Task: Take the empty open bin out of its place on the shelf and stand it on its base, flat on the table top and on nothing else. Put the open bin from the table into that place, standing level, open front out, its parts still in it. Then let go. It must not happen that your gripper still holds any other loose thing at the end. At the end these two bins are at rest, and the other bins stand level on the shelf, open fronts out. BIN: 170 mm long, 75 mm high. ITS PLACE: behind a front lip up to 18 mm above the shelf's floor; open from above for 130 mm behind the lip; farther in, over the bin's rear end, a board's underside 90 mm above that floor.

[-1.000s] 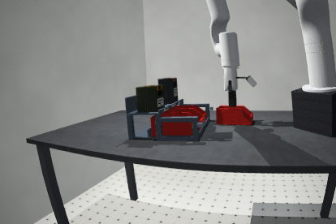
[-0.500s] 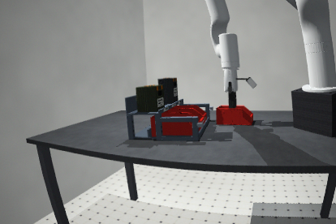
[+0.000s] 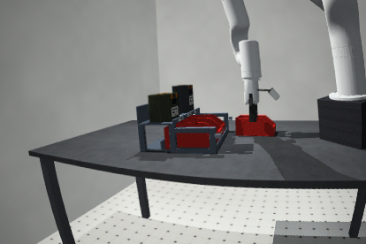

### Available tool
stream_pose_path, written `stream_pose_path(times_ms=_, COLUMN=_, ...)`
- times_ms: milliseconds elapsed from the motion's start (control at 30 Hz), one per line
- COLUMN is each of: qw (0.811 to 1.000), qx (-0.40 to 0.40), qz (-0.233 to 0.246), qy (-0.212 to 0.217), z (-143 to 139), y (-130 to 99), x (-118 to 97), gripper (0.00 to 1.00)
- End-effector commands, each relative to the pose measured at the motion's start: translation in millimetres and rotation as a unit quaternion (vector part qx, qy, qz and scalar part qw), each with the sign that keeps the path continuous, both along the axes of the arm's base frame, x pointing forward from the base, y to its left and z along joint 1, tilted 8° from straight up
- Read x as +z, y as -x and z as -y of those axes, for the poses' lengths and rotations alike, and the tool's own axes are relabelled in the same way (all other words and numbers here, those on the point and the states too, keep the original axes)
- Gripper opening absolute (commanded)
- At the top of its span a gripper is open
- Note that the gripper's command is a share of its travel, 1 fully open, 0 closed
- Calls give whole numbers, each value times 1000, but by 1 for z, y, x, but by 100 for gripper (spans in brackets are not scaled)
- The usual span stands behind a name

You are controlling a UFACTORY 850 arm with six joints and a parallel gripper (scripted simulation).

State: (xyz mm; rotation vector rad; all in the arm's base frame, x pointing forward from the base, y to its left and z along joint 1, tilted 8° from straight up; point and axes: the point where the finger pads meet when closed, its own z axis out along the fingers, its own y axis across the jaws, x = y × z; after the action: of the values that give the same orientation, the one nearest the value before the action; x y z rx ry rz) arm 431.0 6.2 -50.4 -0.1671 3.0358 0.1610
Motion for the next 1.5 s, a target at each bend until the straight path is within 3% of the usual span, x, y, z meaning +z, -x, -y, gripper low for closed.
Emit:
stream_pose_path(times_ms=0, qw=1000, qx=0, qz=1, qy=1, z=-1, y=-1, x=-7, gripper=26)
stream_pose_path(times_ms=467, qw=1000, qx=0, qz=1, qy=1, z=-2, y=-3, x=-19, gripper=26)
stream_pose_path(times_ms=1033, qw=1000, qx=0, qz=1, qy=1, z=-2, y=-3, x=-20, gripper=26)
stream_pose_path(times_ms=1067, qw=1000, qx=0, qz=1, qy=1, z=-2, y=-3, x=-20, gripper=0)
stream_pose_path(times_ms=1467, qw=1000, qx=0, qz=1, qy=1, z=-2, y=-3, x=-20, gripper=0)
